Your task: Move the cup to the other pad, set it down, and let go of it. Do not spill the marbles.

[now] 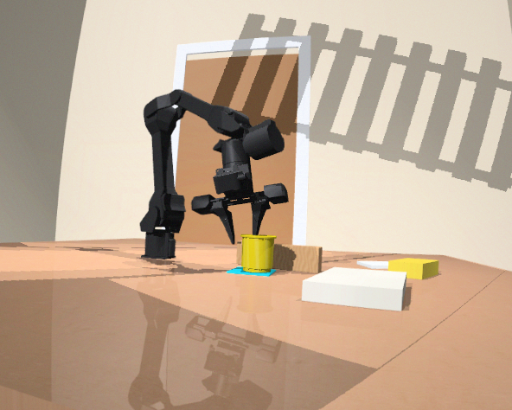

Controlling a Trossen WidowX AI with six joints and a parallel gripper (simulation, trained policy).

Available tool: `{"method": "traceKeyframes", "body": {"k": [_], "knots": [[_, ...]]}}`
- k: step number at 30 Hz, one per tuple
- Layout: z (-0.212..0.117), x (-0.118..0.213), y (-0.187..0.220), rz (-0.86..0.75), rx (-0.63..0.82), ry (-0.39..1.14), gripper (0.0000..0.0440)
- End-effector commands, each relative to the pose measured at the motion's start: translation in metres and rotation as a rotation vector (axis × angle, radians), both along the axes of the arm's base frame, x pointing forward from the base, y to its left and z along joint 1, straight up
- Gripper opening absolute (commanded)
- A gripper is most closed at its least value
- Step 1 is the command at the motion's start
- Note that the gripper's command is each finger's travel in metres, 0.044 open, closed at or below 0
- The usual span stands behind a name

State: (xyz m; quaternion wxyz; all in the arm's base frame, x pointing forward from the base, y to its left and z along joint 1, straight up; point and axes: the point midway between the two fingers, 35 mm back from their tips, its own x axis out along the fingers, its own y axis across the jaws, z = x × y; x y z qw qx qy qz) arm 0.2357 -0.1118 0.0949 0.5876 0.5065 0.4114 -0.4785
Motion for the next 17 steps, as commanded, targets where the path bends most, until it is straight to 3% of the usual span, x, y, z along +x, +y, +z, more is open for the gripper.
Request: {"method": "traceKeyframes", "body": {"k": [1,11,14,17], "knots": [[0.006,-0.003,0.001,-0.012,0.004,-0.026,0.0210],[0.031,-0.009,-0.001,-0.047,-0.001,-0.097,0.0263],[0.041,-0.010,-0.003,-0.057,-0.009,-0.122,0.0297],[0.050,-0.012,-0.005,-0.073,-0.013,-0.141,0.0360]]}}
